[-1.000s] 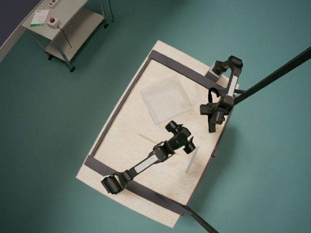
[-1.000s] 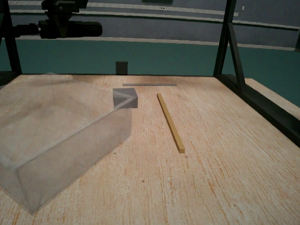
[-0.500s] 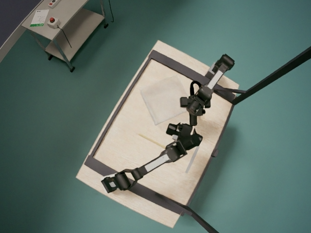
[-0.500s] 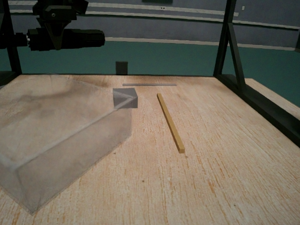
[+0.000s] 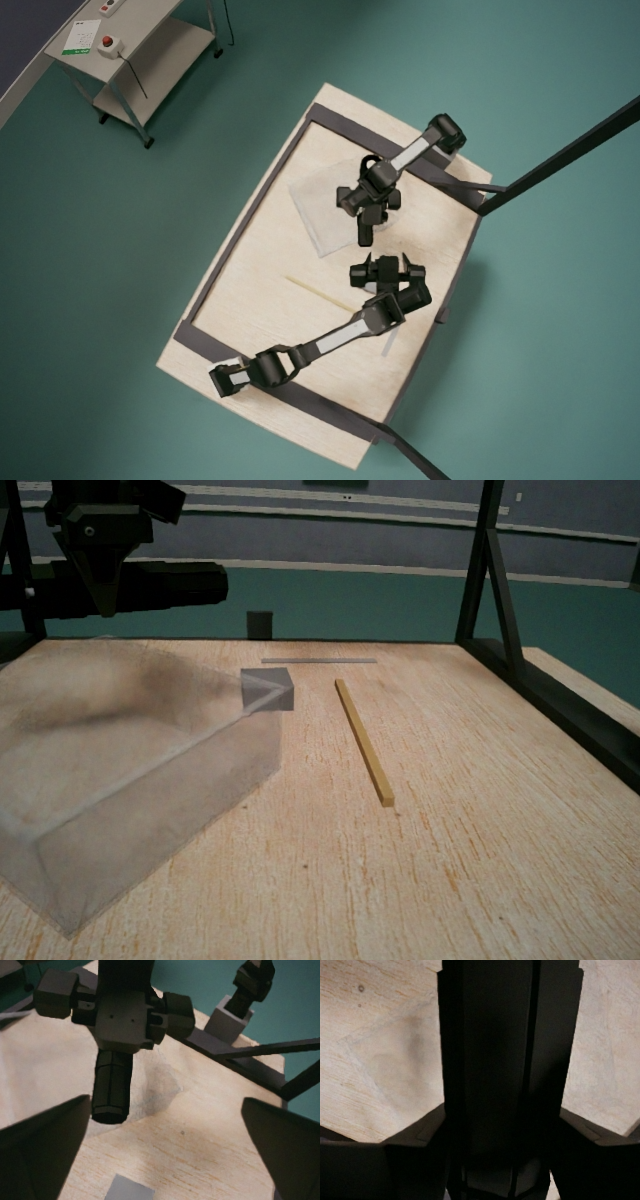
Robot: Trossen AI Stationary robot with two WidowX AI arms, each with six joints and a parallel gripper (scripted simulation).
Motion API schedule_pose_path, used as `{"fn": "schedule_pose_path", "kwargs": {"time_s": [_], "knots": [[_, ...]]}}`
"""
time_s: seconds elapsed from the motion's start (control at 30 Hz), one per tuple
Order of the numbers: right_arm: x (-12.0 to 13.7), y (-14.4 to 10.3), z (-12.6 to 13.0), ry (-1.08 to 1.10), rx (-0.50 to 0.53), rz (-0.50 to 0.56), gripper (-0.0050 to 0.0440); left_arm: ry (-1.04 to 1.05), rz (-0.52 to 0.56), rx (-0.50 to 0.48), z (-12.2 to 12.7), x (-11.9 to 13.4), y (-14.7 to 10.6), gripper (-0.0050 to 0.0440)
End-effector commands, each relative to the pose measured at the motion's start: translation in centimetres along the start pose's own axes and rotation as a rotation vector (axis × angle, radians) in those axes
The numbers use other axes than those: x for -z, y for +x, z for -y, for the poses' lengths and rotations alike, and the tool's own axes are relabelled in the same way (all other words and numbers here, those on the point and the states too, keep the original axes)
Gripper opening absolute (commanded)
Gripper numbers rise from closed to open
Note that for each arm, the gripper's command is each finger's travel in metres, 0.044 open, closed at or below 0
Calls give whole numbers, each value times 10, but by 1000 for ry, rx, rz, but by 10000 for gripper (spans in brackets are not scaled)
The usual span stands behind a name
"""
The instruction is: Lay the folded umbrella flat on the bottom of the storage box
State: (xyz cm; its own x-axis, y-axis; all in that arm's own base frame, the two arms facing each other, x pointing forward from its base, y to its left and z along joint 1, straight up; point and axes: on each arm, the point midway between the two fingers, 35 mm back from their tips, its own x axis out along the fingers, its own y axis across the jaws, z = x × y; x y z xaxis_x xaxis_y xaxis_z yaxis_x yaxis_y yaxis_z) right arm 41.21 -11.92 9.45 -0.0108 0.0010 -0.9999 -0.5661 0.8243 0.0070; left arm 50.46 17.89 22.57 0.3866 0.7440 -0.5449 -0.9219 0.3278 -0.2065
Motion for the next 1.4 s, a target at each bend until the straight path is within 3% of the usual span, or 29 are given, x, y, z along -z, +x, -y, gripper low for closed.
{"fn": "schedule_pose_path", "kwargs": {"time_s": [0.0,0.33,0.57,0.63,0.93,1.2,1.37], "knots": [[5,-14,29,-3,26,26,-50,-87,46,-74,3,-12,-8,400],[20,-10,67,-2,27,32,-50,-120,105,-178,-6,-9,-13,400],[24,-6,71,5,20,31,-50,-13,62,-265,-27,0,-16,400],[24,-15,72,52,42,40,-50,20,48,-289,-32,3,-18,400],[24,-5,70,256,23,16,-50,26,43,-292,-33,4,-18,400],[23,-13,70,280,34,26,-50,21,46,-287,-34,0,-21,400],[22,3,72,280,17,12,-50,24,43,-288,-35,0,-22,400]]}}
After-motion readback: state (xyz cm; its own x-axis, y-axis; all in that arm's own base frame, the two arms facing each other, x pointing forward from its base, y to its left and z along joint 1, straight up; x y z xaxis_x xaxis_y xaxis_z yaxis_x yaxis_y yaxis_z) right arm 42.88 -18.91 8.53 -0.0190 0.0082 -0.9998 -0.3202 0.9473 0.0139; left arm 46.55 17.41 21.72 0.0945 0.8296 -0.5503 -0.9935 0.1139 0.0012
